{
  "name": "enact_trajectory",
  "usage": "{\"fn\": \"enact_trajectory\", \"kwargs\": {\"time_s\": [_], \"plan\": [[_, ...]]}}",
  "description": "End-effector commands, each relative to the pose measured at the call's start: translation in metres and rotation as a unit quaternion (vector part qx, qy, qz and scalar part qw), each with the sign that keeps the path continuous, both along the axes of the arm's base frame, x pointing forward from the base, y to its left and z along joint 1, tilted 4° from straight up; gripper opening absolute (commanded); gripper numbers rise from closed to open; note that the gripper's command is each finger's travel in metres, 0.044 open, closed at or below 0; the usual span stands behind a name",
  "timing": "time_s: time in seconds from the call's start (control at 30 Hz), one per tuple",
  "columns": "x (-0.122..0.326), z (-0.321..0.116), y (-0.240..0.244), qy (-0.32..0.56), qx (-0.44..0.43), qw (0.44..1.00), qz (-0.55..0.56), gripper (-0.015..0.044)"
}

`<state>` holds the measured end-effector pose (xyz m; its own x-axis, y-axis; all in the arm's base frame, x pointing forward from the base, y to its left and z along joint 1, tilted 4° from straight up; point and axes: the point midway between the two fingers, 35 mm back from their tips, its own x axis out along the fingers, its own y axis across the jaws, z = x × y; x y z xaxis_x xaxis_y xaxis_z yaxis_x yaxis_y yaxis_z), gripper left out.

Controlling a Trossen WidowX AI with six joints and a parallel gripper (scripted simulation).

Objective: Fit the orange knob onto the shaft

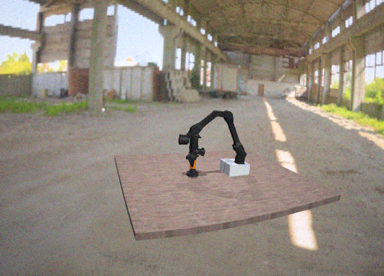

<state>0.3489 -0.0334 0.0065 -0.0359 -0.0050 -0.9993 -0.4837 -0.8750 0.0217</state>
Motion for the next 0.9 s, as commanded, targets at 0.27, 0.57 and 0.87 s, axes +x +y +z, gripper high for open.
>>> {"fn": "enact_trajectory", "kwargs": {"time_s": [0.27, 0.57, 0.87], "plan": [[-0.0016, -0.0085, -0.0008, 0.000, -0.001, 1.000, 0.027, 0.0000], [-0.0034, -0.0125, -0.0007, 0.001, 0.000, 0.998, 0.057, 0.0000], [-0.0016, -0.0106, -0.0003, -0.002, 0.002, 0.999, 0.053, 0.0000]]}}
